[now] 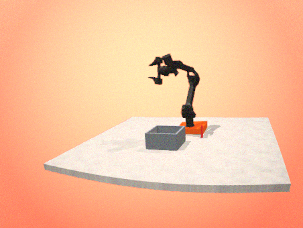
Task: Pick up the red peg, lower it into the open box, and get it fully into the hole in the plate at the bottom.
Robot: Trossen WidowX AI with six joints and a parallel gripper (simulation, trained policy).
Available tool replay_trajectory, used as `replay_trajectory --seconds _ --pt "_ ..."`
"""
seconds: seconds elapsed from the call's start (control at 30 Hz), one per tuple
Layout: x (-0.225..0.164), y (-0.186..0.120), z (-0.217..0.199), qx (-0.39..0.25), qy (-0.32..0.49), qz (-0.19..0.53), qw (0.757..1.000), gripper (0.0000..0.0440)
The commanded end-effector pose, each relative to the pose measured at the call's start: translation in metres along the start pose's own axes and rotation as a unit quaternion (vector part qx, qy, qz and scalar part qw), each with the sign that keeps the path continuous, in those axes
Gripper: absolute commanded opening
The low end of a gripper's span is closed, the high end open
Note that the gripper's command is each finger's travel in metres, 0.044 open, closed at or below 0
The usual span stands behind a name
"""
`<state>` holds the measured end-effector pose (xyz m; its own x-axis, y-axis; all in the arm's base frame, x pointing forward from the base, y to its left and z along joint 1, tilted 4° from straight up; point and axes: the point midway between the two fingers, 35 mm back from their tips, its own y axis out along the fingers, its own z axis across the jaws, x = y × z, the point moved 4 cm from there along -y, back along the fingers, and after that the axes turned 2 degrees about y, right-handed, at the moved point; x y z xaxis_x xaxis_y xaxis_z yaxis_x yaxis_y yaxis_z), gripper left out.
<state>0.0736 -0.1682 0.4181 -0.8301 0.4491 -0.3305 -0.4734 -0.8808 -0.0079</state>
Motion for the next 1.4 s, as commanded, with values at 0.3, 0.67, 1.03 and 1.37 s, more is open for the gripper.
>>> replay_trajectory --seconds 0.3,0.67,1.03,1.37 --pt "-0.021 -0.016 -0.030 -0.042 -0.149 0.078 0.985 0.0440" --pt "-0.039 -0.041 -0.065 -0.080 -0.303 0.172 0.934 0.0440" --pt "-0.047 -0.074 -0.099 -0.105 -0.444 0.266 0.849 0.0440" --pt "-0.046 -0.108 -0.126 -0.118 -0.556 0.349 0.746 0.0440"
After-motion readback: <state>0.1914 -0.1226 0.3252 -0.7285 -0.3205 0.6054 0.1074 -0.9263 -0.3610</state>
